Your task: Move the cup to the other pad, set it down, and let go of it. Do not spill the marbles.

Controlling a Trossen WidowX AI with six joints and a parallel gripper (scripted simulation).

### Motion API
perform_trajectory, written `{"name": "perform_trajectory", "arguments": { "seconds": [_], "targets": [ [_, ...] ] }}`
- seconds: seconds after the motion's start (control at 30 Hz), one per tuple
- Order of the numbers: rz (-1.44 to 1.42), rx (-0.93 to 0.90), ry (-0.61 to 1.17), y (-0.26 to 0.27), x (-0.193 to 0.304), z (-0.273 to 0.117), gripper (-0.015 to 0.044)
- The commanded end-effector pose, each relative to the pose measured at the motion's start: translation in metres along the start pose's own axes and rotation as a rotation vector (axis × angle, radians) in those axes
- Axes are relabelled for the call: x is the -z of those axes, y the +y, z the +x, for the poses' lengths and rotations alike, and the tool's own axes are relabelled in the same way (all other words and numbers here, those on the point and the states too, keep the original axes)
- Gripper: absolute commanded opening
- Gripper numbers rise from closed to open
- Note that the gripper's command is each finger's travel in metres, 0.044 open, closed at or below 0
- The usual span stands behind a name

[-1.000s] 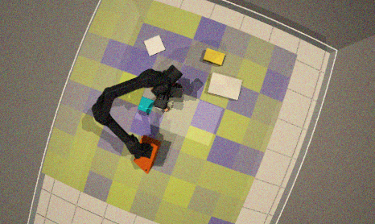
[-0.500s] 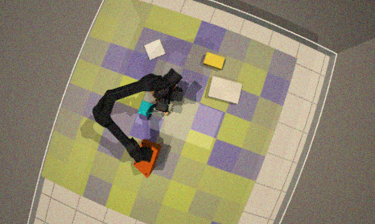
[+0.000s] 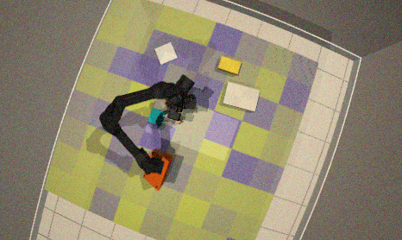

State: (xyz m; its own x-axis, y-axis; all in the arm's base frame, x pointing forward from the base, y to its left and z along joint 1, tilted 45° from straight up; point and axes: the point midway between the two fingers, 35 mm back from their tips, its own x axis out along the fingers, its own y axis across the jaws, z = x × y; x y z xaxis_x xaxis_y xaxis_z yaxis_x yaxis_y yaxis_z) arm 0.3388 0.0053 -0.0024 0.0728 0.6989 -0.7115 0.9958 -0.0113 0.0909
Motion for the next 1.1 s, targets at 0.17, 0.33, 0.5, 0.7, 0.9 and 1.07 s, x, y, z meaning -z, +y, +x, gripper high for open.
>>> {"name": "perform_trajectory", "arguments": {
  "seconds": [0.17,0.33,0.5,0.7,0.9,1.07],
  "targets": [
    [0.006,0.000,0.007,-0.002,0.001,0.016,0.0148],
    [0.006,0.000,0.008,-0.002,0.001,0.018,0.0148],
    [0.000,0.002,0.003,-0.002,0.001,0.016,0.0114],
    [0.000,0.002,0.003,-0.002,0.001,0.016,0.0074],
    [0.000,0.002,0.003,-0.002,0.001,0.016,0.0034],
    [0.000,0.002,0.003,-0.002,0.001,0.016,0.0001]
  ]
}}
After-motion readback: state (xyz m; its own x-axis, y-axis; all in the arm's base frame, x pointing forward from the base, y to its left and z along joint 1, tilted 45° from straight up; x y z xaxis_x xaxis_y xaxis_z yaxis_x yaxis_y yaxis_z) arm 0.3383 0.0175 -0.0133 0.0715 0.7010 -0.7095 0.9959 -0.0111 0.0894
